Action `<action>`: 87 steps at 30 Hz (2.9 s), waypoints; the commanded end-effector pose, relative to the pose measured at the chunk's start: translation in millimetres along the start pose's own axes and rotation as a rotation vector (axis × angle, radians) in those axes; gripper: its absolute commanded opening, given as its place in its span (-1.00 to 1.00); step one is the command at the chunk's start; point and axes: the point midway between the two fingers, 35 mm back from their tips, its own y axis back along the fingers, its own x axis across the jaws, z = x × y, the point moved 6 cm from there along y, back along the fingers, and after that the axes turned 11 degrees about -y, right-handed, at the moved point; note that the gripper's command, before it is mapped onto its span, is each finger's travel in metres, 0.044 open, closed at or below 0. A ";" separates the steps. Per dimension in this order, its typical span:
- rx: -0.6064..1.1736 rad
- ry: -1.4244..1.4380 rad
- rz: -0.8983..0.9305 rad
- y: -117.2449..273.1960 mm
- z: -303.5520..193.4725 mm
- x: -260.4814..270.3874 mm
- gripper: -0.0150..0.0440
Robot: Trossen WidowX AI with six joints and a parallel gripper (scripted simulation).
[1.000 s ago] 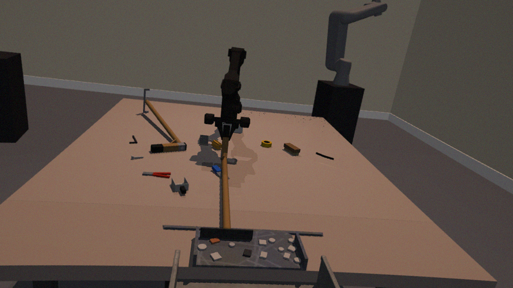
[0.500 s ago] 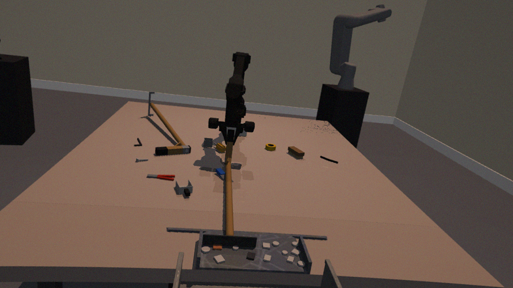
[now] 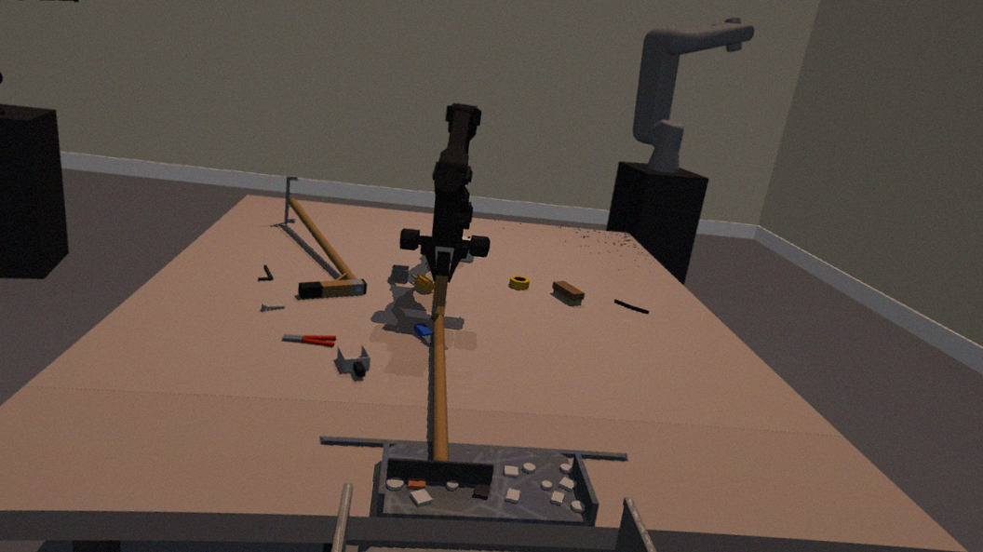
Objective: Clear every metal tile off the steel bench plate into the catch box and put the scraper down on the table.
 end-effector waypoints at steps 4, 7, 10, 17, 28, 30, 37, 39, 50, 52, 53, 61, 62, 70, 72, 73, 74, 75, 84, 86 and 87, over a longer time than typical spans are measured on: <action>-0.023 -0.004 -0.002 -2.6 14.4 2.5 -0.49; -0.024 -0.004 -0.002 -5.0 17.6 3.4 -0.49; -0.024 -0.004 -0.002 -7.4 20.8 4.3 -0.49; -0.025 -0.004 -0.002 -13.1 28.1 6.4 -0.49; -0.026 -0.004 -0.002 -22.3 38.9 10.1 -0.49; -0.026 -0.004 -0.001 -24.0 40.8 10.8 -0.49; -0.027 -0.004 -0.001 -30.0 47.1 13.6 -0.49; -0.027 -0.004 -0.001 -31.7 48.8 14.4 -0.49; -0.009 -0.002 -0.001 -36.4 47.1 15.3 -0.49; -0.009 -0.002 -0.001 -36.4 47.1 15.3 -0.49; -0.009 -0.002 -0.001 -36.4 47.1 15.3 -0.49; -0.009 -0.002 -0.001 -36.4 47.1 15.3 -0.49; -0.009 -0.002 -0.001 -36.4 47.1 15.3 -0.49; -0.015 -0.002 -0.001 -35.9 47.7 16.0 -0.49; -0.015 -0.002 -0.001 -34.4 46.9 15.7 -0.49; -0.015 -0.002 -0.001 -33.4 46.3 15.5 -0.49; -0.015 -0.002 -0.001 -32.5 45.7 15.3 -0.49; -0.015 -0.002 -0.001 -31.5 45.1 15.1 -0.49; -0.016 -0.002 -0.001 -22.6 39.3 13.1 -0.49; -0.016 -0.002 -0.001 -20.7 37.9 12.7 -0.49; -0.016 -0.002 -0.001 -19.7 37.2 12.5 -0.49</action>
